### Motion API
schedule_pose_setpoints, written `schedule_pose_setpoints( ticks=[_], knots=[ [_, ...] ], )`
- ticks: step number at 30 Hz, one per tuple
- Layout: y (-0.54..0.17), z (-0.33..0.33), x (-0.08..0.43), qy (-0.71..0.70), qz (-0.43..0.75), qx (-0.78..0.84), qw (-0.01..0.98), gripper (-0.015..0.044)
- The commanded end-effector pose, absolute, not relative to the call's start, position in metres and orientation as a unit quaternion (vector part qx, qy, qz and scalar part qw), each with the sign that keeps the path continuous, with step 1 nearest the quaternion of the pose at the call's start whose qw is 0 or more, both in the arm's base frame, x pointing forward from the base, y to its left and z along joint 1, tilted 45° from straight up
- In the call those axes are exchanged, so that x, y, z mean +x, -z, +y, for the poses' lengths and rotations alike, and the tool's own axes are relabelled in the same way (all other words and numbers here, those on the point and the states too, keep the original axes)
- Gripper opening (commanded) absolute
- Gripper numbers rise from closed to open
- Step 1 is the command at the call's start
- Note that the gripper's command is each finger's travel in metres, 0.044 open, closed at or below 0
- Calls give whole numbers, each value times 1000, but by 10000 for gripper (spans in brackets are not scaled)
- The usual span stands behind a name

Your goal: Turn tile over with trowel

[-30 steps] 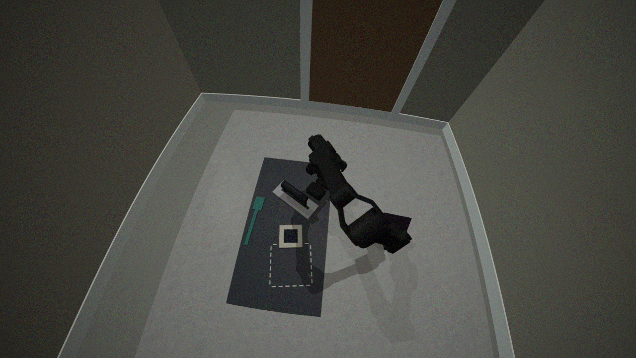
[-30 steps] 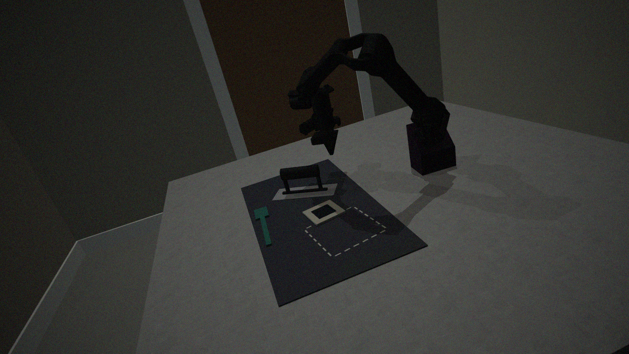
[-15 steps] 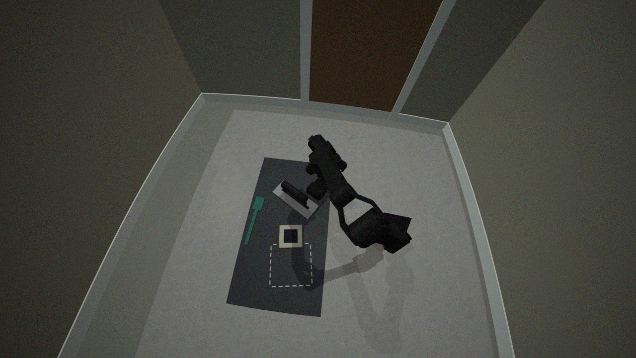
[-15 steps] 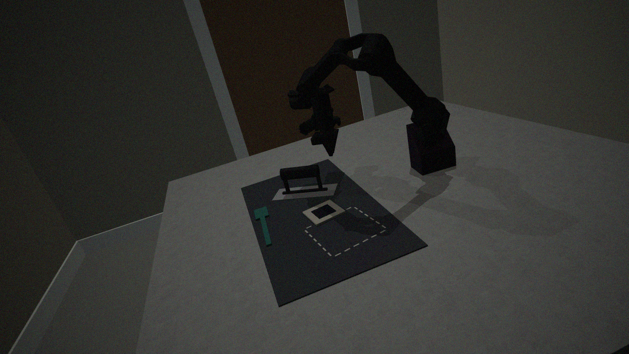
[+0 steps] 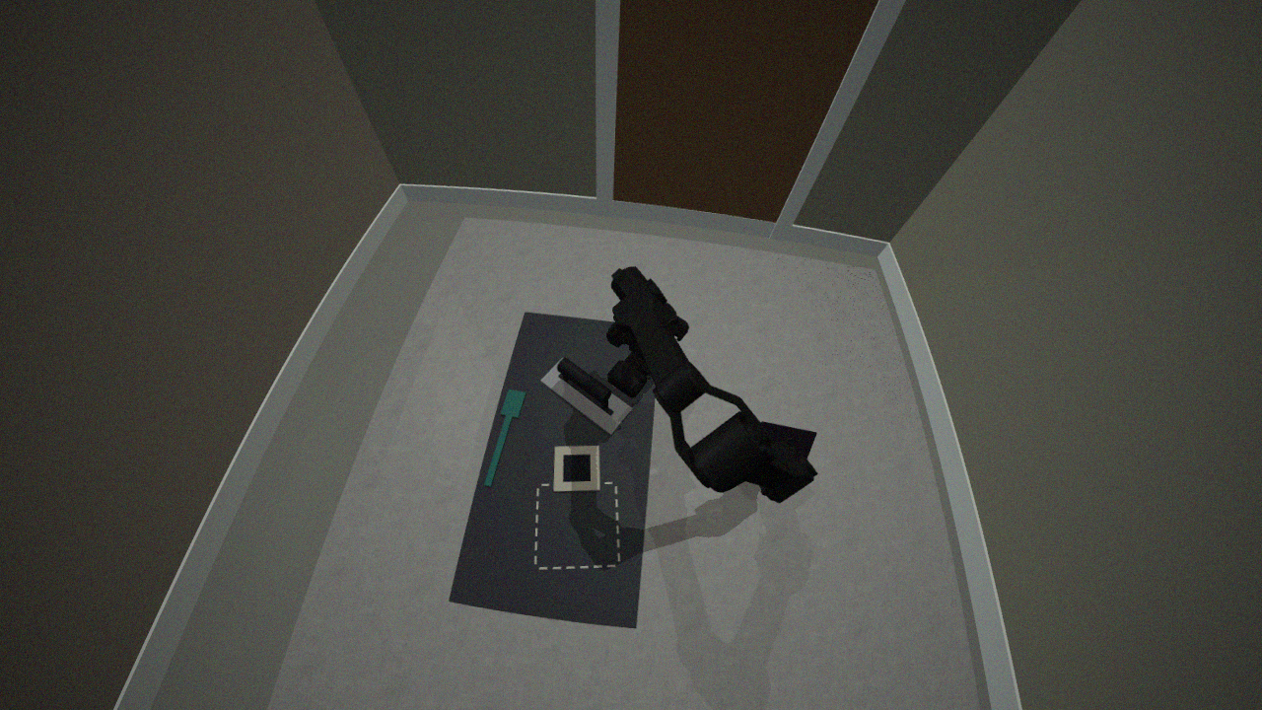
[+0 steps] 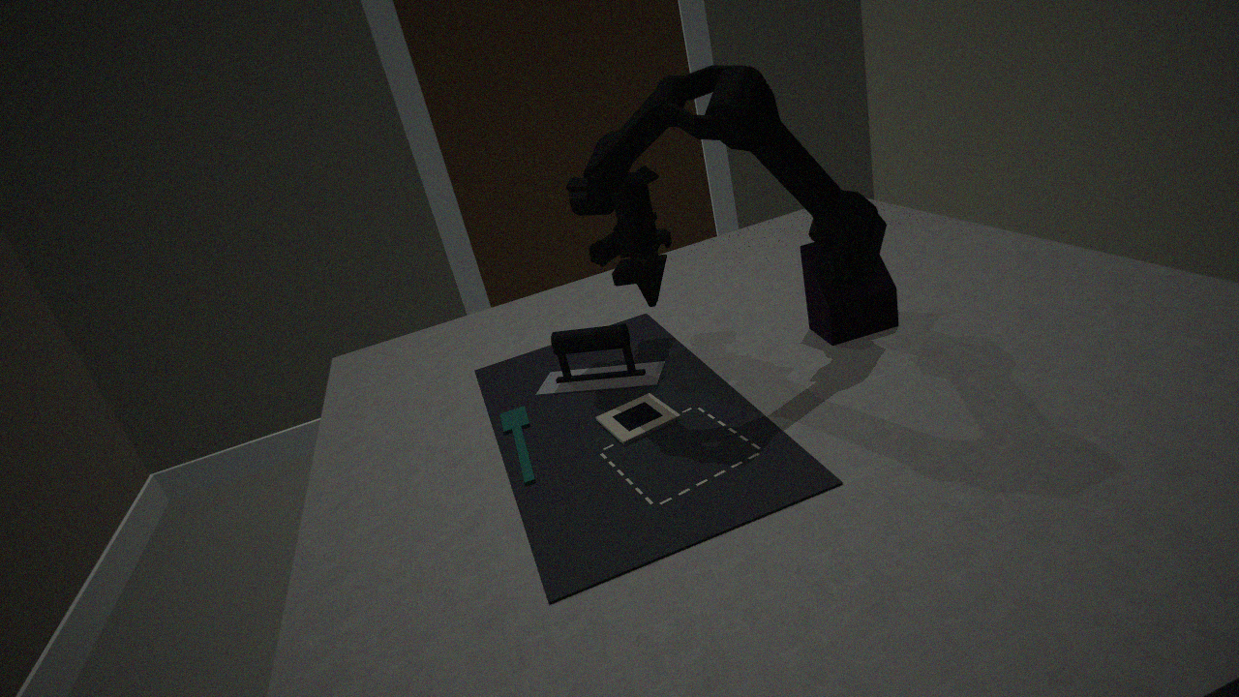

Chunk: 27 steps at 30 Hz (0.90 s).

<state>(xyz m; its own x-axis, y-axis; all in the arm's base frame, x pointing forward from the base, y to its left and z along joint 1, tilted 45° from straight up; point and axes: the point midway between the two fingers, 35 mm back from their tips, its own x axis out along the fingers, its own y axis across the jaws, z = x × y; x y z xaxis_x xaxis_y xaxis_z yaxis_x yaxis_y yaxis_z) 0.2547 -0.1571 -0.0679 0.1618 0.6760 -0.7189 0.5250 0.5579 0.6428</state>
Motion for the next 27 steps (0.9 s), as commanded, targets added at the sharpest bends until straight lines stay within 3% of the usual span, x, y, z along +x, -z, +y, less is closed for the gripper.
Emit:
schedule_pose_setpoints(
  ticks=[1,14,20,24,27],
  knots=[
    [68,-157,255,-63,644,466,603,0],
    [68,-157,255,-63,644,466,603,0],
    [67,-158,256,-63,644,466,603,153],
    [54,-166,290,-61,644,466,603,258],
    [40,-170,321,-61,644,466,603,270]
  ],
)
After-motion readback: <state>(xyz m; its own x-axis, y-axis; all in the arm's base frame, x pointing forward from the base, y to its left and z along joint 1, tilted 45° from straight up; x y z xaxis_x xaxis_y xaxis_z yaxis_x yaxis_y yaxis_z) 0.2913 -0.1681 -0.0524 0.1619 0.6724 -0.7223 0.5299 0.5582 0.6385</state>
